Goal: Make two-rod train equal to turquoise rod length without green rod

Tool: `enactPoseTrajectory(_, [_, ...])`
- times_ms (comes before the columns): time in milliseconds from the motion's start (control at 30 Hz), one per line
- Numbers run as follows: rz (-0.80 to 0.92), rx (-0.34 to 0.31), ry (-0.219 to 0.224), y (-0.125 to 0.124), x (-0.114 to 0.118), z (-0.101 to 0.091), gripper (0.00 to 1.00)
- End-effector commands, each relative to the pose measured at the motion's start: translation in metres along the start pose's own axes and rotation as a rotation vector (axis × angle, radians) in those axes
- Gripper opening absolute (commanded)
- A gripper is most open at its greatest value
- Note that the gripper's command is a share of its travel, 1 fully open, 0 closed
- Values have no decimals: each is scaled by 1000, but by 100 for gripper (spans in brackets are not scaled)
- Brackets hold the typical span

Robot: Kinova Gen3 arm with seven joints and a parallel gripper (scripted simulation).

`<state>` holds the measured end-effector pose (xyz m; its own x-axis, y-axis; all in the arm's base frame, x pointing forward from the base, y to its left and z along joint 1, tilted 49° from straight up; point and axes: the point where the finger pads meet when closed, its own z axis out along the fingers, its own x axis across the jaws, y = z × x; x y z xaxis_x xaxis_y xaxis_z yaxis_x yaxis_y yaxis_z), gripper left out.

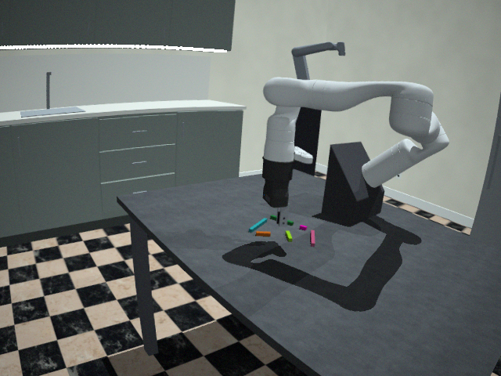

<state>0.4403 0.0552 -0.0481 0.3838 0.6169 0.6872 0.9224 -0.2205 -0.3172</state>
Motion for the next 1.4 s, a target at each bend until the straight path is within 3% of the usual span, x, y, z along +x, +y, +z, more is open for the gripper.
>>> enactPoseTrajectory(0, [-2,-15,6,4,2,-20,24])
enactPoseTrajectory(200, [-2,-15,6,4,2,-42,24])
enactPoseTrajectory(633, [-14,-15,5,3,4,-42,24])
enactPoseTrajectory(1000, [-337,-19,-5,-47,81,-44,24])
enactPoseTrajectory(1067, [-337,-19,-5,-47,81,-44,24])
enactPoseTrajectory(1233, [-478,-17,1,-74,112,-42,24])
enactPoseTrajectory(1367, [-495,-16,2,-78,115,-42,24])
